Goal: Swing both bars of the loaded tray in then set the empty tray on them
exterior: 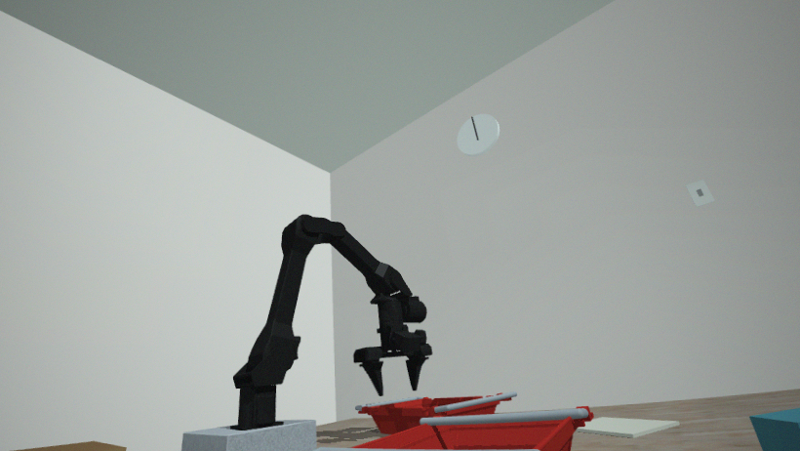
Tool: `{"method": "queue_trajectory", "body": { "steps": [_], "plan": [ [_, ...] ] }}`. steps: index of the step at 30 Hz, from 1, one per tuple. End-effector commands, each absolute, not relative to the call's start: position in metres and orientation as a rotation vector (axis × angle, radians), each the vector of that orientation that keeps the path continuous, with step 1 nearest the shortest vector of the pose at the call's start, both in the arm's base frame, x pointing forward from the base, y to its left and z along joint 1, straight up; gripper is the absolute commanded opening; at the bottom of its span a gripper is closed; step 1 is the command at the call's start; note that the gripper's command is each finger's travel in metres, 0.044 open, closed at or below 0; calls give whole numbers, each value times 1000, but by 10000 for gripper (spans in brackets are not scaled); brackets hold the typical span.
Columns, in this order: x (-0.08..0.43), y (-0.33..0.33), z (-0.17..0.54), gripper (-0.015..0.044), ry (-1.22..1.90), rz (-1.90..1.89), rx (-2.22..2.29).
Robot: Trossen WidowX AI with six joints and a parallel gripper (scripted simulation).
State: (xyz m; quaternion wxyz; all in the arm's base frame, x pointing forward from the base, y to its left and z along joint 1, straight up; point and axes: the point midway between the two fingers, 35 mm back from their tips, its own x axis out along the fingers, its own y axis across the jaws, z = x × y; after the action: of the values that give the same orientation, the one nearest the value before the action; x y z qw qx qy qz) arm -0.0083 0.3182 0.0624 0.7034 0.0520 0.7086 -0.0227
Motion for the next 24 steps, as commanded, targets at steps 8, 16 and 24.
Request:
{"method": "queue_trajectory", "body": {
  "steps": [8, 16, 24],
  "plan": [
    [-9, 318, -1, 440, 1574, -67, 110],
    [-9, 316, -15, 440, 1574, -67, 110],
    [-9, 316, -15, 367, 1574, -67, 110]
  ]
}}
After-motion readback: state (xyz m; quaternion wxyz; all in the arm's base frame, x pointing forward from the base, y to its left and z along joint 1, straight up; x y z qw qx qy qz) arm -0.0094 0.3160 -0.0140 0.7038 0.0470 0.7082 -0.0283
